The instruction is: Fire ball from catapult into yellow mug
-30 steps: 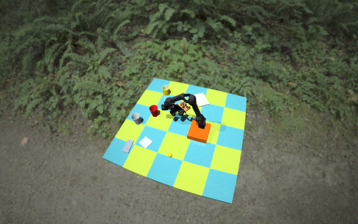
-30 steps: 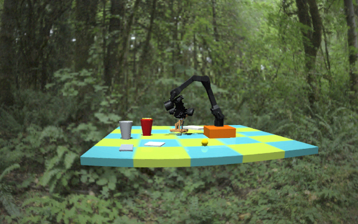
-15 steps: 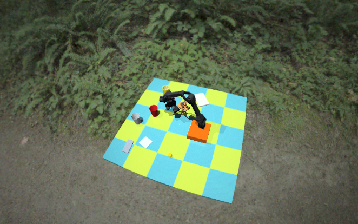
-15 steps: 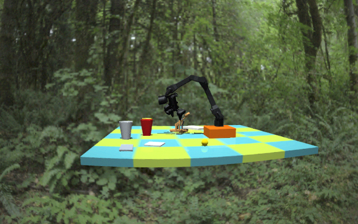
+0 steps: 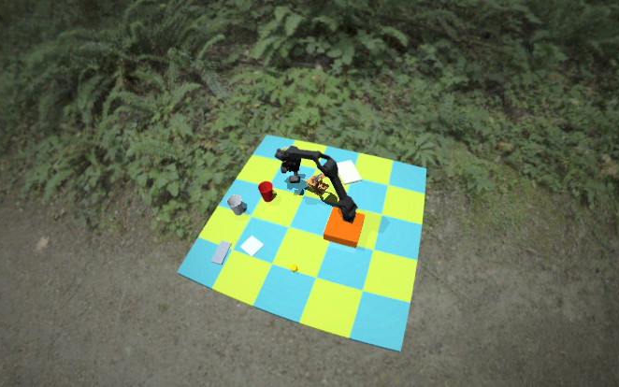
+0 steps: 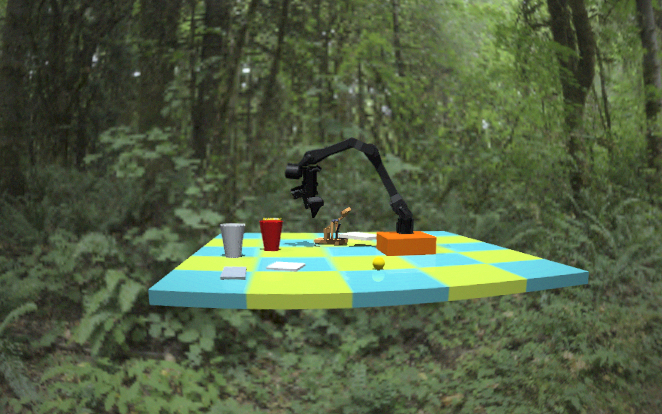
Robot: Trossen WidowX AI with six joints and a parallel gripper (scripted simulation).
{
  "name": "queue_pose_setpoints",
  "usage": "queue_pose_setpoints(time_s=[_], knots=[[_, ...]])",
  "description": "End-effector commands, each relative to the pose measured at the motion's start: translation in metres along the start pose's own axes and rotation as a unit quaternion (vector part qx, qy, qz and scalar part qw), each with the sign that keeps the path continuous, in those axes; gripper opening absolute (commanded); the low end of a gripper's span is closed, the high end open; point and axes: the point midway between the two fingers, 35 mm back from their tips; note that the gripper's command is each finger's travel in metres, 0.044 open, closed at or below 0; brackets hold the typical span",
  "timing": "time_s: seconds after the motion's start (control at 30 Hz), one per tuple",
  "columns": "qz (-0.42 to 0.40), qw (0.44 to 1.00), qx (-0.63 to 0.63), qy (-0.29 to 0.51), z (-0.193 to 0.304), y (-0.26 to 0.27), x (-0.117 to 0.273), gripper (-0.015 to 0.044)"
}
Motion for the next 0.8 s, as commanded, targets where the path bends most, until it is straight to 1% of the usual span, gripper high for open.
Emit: queue_pose_setpoints(time_s=[0.0, 0.37, 0.77], knots=[[0.000, 0.997, -0.064, -0.040, -0.011, -0.026, 0.003, 0.0440], [0.003, 0.966, -0.215, -0.143, -0.027, -0.100, 0.017, 0.0440], [0.008, 0.899, -0.354, -0.258, -0.024, -0.185, 0.041, 0.0440]])
Point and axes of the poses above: the point midway between the two fingers, 35 mm back from their tips, its own x axis back along the fingers, its own y axis across the jaws, z = x × y, and after that the axes turned 2 degrees about x, right-handed
